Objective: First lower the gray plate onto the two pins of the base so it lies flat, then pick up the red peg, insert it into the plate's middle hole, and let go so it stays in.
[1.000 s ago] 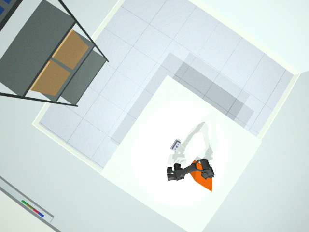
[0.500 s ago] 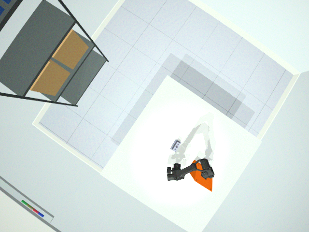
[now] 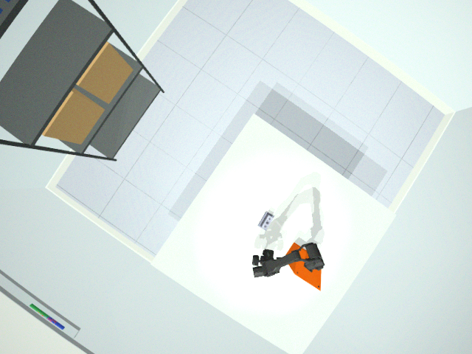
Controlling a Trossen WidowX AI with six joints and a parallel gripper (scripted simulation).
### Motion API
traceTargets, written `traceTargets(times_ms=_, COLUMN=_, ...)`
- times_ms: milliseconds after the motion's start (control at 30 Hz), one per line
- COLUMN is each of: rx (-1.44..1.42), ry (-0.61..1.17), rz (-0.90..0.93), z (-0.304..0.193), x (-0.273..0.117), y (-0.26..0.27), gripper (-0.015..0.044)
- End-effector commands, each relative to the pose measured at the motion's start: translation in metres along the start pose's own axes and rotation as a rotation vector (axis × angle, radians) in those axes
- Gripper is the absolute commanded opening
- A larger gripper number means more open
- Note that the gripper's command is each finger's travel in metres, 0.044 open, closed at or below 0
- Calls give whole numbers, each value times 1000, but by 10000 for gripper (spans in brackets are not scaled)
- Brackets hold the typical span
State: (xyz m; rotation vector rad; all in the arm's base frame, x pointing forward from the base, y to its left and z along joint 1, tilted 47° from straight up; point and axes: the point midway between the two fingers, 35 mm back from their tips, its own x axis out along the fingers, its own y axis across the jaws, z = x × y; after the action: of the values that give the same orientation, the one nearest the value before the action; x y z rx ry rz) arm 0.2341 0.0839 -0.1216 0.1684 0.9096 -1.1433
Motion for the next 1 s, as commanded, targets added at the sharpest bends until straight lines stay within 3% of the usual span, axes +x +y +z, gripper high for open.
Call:
traceTargets(times_ms=0, rx=7, ry=6, rz=5, z=0, x=-13, y=3, gripper=0)
traceTargets(times_ms=433, rx=7, ry=7, rz=4, z=-1, x=-54, y=5, gripper=0)
traceTargets(times_ms=967, rx=19, ry=28, rz=5, z=28, x=-47, y=13, gripper=0)
